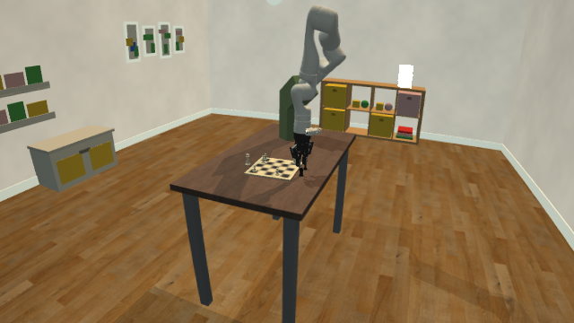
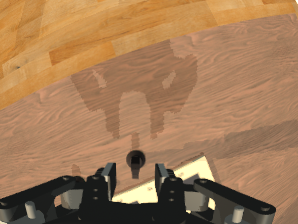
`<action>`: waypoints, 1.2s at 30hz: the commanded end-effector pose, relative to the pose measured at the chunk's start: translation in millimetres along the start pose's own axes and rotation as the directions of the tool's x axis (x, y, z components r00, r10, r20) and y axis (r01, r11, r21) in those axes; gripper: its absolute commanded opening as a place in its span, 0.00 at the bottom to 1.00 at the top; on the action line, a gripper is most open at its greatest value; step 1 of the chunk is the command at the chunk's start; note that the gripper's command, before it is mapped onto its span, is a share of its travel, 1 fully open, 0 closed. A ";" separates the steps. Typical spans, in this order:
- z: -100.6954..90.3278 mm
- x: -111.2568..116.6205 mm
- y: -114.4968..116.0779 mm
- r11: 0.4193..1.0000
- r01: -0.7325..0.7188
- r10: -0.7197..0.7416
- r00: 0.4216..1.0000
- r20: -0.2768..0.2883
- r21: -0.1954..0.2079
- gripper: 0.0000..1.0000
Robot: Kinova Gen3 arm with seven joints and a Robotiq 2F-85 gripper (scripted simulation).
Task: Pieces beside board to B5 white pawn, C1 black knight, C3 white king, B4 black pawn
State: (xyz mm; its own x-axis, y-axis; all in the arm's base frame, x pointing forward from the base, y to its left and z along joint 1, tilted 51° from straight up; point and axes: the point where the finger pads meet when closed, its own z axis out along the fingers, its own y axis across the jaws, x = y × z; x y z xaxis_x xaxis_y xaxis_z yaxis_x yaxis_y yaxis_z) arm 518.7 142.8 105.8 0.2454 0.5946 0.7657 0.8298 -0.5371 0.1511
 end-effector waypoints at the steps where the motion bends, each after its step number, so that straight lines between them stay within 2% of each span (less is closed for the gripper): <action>1: -0.4 -1.7 3.3 1.000 0.006 -0.006 1.000 -0.001 -0.004 0.37; 21: 1.1 -1.7 3.7 1.000 0.005 -0.005 1.000 -0.002 -0.004 0.37; 36: 23.8 -3.3 4.4 1.000 0.000 0.000 1.000 0.000 -0.007 0.37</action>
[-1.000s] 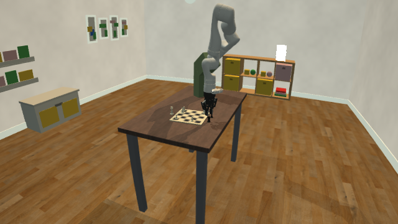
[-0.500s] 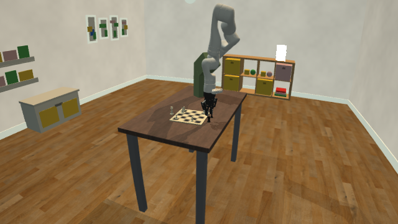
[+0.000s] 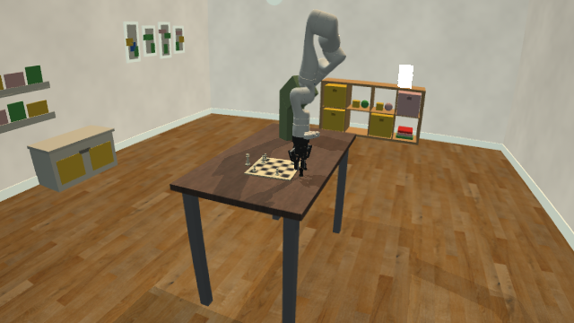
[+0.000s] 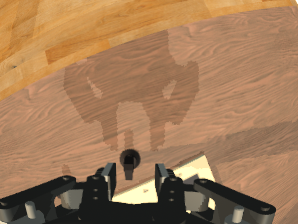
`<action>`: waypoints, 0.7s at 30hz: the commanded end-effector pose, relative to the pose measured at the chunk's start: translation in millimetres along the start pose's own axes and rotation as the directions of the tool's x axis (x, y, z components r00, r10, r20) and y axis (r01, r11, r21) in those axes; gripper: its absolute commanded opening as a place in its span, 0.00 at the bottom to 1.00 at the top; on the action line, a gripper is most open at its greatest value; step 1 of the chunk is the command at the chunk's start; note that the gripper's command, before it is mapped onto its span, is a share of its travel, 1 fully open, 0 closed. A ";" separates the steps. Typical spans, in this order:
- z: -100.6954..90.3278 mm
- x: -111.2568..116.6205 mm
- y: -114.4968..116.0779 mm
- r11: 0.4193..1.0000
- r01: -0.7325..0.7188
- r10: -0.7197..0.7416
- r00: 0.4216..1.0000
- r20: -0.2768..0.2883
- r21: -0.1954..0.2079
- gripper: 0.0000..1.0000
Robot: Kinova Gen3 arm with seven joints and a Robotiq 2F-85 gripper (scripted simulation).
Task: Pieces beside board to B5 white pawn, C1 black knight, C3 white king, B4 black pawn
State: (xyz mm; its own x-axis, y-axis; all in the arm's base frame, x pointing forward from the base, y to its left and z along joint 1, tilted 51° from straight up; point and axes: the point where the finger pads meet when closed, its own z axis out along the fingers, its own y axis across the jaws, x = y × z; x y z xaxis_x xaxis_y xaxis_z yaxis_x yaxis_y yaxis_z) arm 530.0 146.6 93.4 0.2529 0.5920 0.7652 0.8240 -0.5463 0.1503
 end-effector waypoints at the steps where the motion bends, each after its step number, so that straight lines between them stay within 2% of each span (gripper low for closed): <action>1: 10.1 1.1 -1.1 1.000 0.007 -0.007 1.000 -0.003 0.001 0.37; 8: 19.2 1.4 -2.2 1.000 0.007 -0.007 1.000 -0.004 0.004 0.37; 21: 18.9 2.1 -2.7 1.000 0.010 -0.010 1.000 -0.004 0.004 0.37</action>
State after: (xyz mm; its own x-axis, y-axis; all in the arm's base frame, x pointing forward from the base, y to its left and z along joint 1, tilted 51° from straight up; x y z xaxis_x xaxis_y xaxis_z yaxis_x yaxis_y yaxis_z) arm 536.0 160.8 83.1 0.2444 0.5955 0.7653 0.8304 -0.5361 0.1520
